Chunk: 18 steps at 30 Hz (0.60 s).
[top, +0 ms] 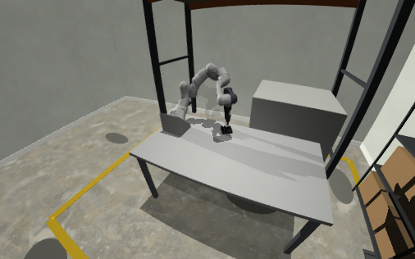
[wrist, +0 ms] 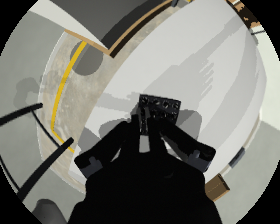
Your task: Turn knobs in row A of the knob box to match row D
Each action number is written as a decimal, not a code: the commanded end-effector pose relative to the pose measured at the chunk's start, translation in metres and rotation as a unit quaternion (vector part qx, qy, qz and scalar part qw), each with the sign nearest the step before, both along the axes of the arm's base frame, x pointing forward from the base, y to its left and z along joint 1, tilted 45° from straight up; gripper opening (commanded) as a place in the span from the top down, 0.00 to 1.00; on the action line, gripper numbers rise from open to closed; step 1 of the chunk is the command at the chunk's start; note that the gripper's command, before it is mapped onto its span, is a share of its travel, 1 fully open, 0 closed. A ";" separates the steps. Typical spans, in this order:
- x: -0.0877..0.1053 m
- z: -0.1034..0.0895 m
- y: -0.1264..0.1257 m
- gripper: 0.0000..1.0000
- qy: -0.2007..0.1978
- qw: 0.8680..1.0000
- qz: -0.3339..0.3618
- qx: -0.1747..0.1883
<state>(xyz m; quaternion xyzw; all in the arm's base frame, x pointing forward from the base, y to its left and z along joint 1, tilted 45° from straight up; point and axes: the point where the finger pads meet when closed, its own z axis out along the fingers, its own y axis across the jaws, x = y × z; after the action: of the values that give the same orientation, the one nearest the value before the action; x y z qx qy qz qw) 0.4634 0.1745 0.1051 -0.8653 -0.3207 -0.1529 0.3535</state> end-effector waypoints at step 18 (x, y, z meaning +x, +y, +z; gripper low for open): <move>0.001 0.000 0.002 0.95 0.095 0.991 -0.089 0.002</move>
<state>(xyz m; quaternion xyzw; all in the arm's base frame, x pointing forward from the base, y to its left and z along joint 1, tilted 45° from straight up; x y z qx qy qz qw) 0.4636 0.1746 0.1053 -0.8928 -0.2375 -0.1159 0.3647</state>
